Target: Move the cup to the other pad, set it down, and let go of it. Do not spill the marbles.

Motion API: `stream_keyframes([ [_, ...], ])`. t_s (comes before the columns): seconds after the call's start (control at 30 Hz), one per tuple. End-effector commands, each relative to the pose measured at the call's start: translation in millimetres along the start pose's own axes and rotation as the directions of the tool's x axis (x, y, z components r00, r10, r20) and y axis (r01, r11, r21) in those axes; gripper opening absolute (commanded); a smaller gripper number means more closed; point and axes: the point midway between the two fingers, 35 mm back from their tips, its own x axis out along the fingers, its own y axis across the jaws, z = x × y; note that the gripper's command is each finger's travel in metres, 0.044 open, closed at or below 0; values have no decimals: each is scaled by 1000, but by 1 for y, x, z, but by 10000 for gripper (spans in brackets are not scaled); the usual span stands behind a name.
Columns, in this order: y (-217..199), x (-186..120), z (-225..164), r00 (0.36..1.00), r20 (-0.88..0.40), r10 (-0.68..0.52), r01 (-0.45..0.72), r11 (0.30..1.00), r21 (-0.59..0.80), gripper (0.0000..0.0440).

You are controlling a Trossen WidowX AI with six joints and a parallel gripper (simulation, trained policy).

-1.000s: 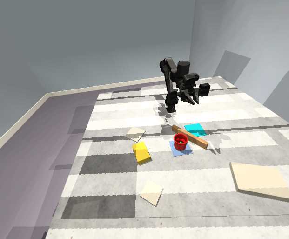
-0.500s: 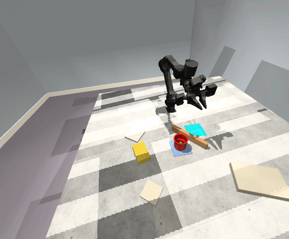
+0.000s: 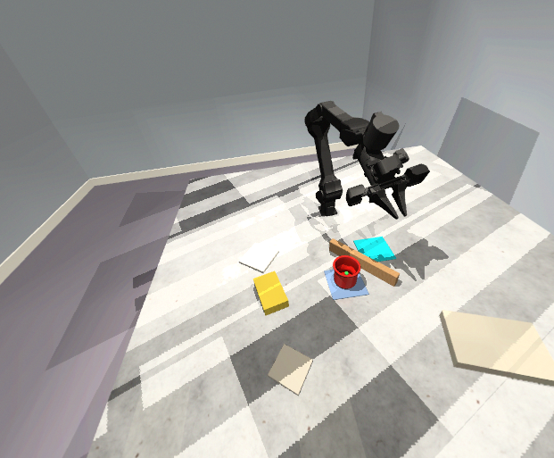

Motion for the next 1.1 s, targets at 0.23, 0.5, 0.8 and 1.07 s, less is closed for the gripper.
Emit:
stream_keyframes([
  [0.23, 9, 12, -6, 989, -143, -25, 31, 999, 40, 85],
  [0.5, 12, 21, -14, 965, -256, -51, 67, 997, 51, 92],
  [0.8, 11, 30, -25, 921, -379, -91, 113, 993, 35, 102],
  [1.07, 7, 36, -35, 867, -480, -132, 151, 989, 0, 111],
])
